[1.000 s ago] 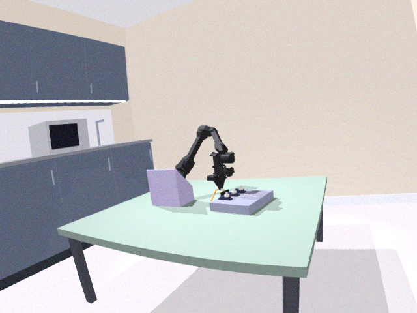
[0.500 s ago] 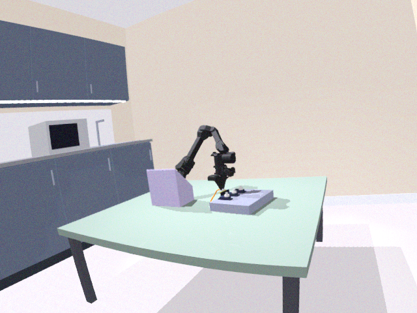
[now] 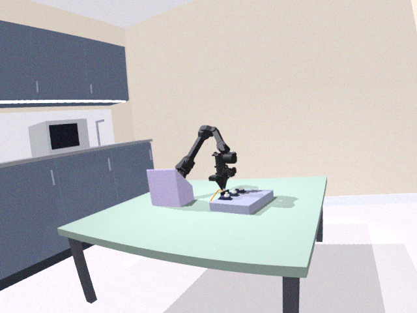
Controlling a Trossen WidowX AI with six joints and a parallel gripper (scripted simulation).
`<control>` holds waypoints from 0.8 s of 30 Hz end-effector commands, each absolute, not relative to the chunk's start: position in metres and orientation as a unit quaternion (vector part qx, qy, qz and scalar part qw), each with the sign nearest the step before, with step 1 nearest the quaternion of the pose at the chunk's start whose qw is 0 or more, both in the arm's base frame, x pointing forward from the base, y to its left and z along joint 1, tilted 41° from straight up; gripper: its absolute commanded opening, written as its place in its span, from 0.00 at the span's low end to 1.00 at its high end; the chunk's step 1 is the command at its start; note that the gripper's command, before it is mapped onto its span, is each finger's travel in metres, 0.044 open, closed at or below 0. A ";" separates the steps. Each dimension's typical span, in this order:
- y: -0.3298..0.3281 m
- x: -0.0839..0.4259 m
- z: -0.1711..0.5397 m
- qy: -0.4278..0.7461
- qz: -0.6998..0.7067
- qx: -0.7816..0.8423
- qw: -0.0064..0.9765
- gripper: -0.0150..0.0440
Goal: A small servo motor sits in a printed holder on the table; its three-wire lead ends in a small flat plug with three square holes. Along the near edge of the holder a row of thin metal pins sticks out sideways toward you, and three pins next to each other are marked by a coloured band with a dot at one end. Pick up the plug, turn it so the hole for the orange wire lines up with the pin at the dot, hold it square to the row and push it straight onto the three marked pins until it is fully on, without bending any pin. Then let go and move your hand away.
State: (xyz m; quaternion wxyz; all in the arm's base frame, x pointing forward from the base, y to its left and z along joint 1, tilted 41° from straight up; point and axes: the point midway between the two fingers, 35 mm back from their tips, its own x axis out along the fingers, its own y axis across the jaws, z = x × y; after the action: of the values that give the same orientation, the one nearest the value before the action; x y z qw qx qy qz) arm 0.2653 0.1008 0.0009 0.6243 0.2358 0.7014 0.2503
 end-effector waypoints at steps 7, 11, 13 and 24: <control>0.101 0.272 0.000 0.699 0.251 0.233 0.628 0.30; 0.104 0.267 -0.001 0.699 0.251 0.233 0.628 0.48; 0.104 0.267 -0.001 0.699 0.251 0.233 0.628 0.57; 0.065 0.273 0.045 0.699 0.250 0.233 0.628 1.00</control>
State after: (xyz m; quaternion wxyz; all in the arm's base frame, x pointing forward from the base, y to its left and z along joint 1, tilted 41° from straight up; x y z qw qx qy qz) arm 0.2719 0.0717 0.0349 0.6265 0.2382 0.6993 0.2483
